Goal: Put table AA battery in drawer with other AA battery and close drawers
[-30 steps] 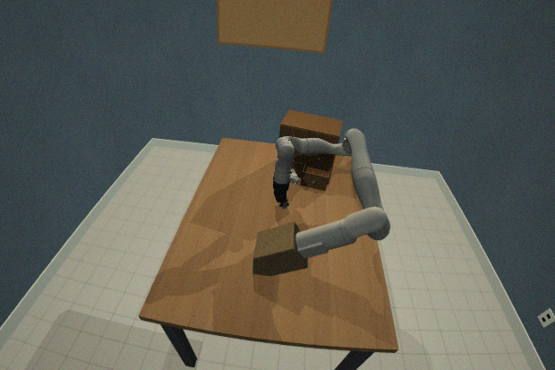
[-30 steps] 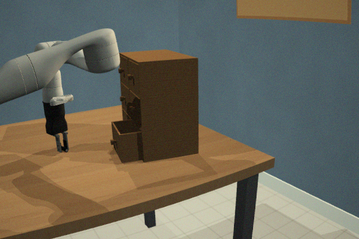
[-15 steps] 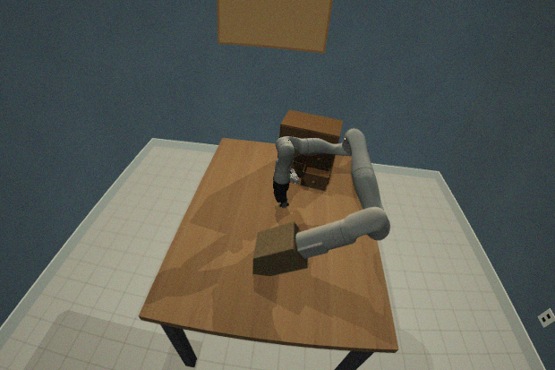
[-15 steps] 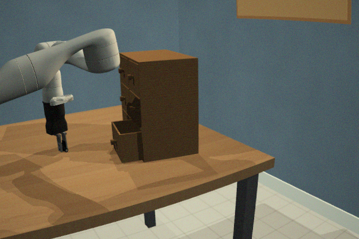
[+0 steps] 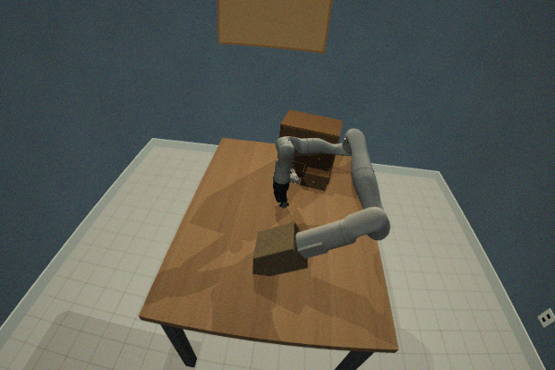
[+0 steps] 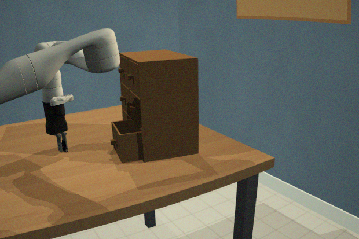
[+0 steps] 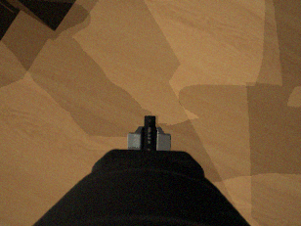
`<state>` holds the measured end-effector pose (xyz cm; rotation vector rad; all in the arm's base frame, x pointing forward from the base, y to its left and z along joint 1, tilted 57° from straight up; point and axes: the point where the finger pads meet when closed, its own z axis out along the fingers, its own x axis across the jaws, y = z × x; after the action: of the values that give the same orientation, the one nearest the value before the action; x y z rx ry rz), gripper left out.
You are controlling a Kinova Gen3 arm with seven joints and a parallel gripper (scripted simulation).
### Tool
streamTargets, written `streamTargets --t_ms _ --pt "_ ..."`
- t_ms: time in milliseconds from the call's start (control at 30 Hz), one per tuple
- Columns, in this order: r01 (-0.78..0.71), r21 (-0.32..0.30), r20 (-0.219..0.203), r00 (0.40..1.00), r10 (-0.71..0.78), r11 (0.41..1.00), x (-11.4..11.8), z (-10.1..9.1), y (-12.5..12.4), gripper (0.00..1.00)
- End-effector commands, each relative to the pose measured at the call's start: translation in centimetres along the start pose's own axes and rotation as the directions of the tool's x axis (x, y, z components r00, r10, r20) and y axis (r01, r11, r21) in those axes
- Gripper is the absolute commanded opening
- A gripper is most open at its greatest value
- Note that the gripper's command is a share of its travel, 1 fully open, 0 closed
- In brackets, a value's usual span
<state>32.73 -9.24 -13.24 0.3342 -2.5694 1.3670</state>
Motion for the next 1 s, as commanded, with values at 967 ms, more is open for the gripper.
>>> streamTargets --t_ms 967 --pt "0.0 0.0 0.002 1.0 0.0 1.0 0.0 -10.1 0.0 0.31"
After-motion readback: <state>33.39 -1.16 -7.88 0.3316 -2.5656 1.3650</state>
